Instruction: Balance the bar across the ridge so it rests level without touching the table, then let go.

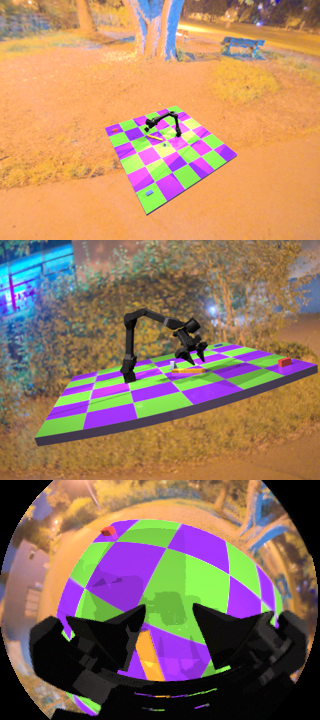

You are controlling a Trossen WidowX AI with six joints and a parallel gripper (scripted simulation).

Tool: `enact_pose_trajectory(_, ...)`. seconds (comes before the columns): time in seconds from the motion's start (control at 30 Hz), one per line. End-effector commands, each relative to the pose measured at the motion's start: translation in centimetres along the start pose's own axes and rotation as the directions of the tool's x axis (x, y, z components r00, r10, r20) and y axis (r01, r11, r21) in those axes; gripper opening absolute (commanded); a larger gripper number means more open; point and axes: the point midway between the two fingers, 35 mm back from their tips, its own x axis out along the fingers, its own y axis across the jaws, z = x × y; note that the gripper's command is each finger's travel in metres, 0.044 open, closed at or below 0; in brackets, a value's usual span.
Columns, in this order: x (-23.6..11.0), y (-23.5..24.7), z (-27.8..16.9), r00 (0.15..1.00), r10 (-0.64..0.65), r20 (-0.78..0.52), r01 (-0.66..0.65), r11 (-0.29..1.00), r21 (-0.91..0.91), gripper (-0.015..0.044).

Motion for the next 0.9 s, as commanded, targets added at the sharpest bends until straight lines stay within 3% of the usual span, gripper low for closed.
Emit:
enact_pose_trajectory(0.0, -0.8, 1.1, -1.2, 0.994, 0.025, -0.103, -0.031, 0.998, -0.055, 0.0315)
enact_pose_trajectory(0.3, -3.3, 2.5, -4.2, 0.945, 0.045, -0.324, -0.095, 0.986, -0.139, 0.0315)
enact_pose_trajectory(0.63, -7.2, 3.3, -7.4, 0.834, 0.035, -0.55, -0.166, 0.967, -0.191, 0.0315)
enact_pose_trajectory(0.87, -7.4, 3.3, -7.6, 0.825, 0.033, -0.564, -0.171, 0.966, -0.193, 0.0315)
